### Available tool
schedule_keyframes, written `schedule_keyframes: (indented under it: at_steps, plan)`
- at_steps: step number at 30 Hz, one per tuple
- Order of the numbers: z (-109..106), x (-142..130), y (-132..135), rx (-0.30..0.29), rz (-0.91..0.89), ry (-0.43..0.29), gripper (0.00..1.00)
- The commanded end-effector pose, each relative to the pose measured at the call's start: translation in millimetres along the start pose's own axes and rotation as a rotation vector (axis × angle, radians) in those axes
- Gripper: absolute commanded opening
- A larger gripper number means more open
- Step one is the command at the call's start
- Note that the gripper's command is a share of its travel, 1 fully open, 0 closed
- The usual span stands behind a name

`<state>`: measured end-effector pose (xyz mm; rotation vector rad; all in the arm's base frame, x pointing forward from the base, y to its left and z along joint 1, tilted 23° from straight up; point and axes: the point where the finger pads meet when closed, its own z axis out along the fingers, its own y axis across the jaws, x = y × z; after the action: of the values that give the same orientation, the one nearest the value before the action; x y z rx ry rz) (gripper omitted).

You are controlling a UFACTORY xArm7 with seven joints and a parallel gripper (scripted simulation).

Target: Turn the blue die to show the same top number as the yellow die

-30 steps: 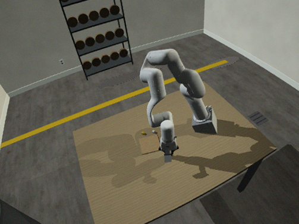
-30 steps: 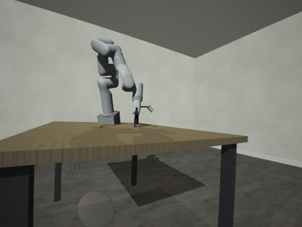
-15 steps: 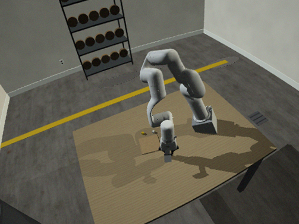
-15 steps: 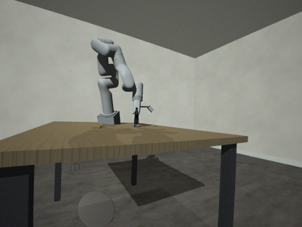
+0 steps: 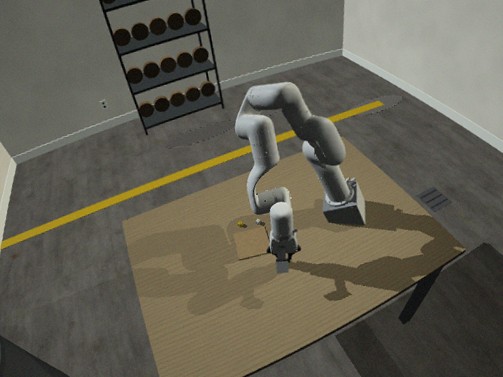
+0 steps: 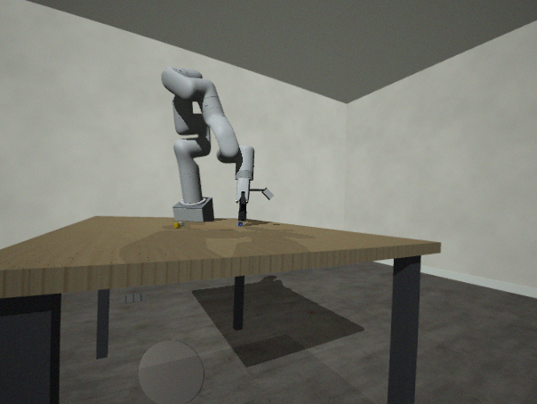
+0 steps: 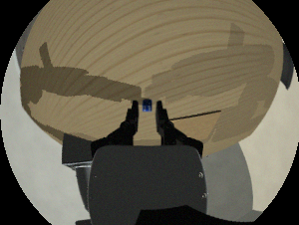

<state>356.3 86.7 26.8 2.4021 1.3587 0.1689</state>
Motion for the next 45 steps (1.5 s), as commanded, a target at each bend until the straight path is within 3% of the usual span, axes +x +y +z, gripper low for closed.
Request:
schedule_keyframes:
  at_steps: [1,45]
  plan:
    - [-0.8,1.1,0.6,-0.002,0.000,0.003,0.31]
    - [18.7,1.2,0.6,-0.002,0.000,0.003,0.31]
